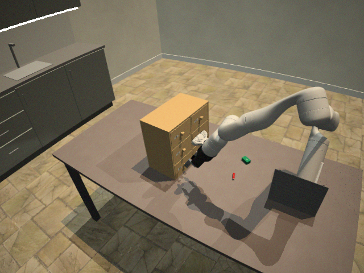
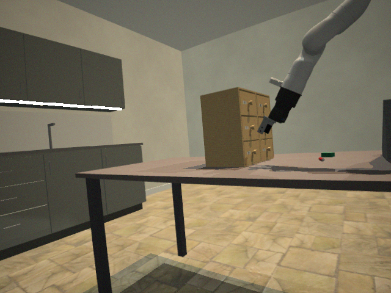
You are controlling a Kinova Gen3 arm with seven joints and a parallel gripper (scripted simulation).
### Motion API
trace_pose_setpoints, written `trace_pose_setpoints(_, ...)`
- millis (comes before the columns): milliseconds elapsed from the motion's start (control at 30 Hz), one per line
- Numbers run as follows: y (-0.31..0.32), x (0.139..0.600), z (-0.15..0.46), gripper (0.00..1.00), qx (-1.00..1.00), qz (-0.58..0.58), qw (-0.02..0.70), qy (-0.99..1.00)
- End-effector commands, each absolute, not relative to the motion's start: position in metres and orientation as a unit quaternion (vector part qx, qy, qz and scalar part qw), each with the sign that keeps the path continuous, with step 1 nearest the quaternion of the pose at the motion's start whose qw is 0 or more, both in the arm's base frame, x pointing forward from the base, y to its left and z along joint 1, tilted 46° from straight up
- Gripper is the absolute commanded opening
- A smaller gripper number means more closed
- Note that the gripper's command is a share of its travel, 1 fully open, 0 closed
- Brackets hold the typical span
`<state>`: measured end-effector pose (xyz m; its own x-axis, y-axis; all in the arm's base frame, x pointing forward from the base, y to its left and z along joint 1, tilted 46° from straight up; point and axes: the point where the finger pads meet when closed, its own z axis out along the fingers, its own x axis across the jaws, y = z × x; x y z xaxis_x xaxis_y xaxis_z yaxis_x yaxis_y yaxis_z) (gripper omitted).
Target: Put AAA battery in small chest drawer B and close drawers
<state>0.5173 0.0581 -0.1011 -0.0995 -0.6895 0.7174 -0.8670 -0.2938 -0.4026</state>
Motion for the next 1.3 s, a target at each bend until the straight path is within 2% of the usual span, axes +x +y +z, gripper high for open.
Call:
trace_pose_setpoints(0, 0.055, 0.518, -0.104, 1.00, 0.666, 0.460, 0.091, -0.581)
trace_pose_setpoints(867, 0.049, 0.522, -0.110, 1.00, 0.667, 0.470, 0.080, -0.573)
trace_pose_setpoints(1267, 0.015, 0.520, -0.144, 1.00, 0.668, 0.469, 0.080, -0.572)
